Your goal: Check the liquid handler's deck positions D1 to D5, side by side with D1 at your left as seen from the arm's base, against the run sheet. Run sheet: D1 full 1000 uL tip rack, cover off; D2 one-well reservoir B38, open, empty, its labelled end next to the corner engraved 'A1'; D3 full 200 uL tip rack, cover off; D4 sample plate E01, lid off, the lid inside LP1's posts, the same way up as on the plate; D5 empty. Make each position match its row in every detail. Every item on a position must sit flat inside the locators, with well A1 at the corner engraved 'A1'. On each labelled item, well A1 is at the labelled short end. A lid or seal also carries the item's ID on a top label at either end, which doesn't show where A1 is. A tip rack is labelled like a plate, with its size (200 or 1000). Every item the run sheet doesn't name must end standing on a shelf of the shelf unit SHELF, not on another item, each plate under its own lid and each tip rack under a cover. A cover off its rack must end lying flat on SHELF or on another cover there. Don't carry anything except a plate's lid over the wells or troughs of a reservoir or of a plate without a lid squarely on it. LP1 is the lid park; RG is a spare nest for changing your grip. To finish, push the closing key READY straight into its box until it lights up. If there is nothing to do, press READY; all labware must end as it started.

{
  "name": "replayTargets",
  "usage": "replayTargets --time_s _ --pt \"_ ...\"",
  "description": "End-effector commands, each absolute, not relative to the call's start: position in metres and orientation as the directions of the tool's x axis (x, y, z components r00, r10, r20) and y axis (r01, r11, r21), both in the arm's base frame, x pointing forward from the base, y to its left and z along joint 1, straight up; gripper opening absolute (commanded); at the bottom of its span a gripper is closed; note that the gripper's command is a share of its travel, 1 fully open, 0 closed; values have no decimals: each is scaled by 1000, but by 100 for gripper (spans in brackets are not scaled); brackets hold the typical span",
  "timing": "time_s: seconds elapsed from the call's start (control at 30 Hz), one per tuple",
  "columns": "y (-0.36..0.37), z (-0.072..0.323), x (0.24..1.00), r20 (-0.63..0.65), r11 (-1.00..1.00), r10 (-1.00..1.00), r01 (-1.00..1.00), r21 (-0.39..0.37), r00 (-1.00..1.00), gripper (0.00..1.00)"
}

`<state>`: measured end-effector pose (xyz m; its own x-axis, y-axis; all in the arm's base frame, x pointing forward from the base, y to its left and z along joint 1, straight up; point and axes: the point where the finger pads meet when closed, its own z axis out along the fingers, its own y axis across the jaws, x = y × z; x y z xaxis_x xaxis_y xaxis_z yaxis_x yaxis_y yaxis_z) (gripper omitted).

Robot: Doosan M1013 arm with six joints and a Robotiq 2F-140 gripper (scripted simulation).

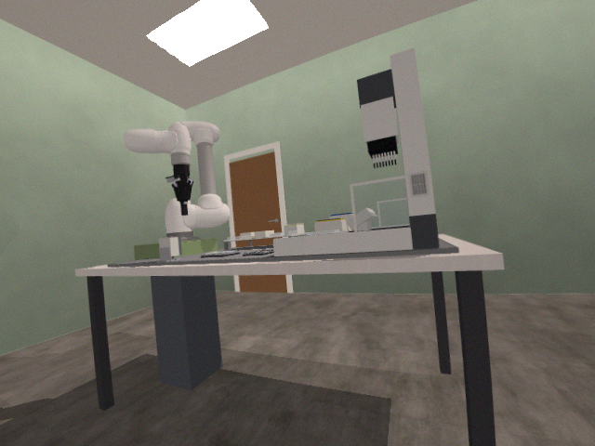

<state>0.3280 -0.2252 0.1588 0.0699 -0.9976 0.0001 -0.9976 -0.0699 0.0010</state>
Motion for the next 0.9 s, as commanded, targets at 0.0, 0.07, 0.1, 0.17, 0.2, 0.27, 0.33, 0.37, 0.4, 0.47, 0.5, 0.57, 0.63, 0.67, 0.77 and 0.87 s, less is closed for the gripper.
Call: replayTargets --time_s 0.0,0.07,0.1,0.17,0.2,0.27,0.33,0.37,0.4,0.47,0.5,0.57,0.63,0.67,0.77,0.87 --pt "-226 156 328 1 -70 -998 -998 1 70 10" --pt "-226 152 328 1 -70 -998 -998 1 70 10" --pt "-226 151 328 1 -70 -998 -998 1 70 10" --pt "-226 149 328 1 -70 -998 -998 1 70 10" --pt "-226 149 328 1 -70 -998 -998 1 70 10" --pt "-226 146 328 1 -70 -998 -998 1 70 10" --pt "-226 142 328 1 -70 -998 -998 1 70 10" --pt "-226 141 328 1 -70 -998 -998 1 70 10" --pt "-226 139 328 1 -70 -998 -998 1 70 10" --pt "-226 136 328 1 -70 -998 -998 1 70 10" --pt "-226 134 328 1 -70 -998 -998 1 70 10" --pt "-226 131 328 1 -70 -998 -998 1 70 10" --pt "-226 127 328 1 -70 -998 -998 1 70 10" --pt "-226 126 328 1 -70 -998 -998 1 70 10" --pt "-226 124 328 1 -70 -998 -998 1 70 10" --pt "-226 119 328 1 -70 -998 -998 1 70 10"
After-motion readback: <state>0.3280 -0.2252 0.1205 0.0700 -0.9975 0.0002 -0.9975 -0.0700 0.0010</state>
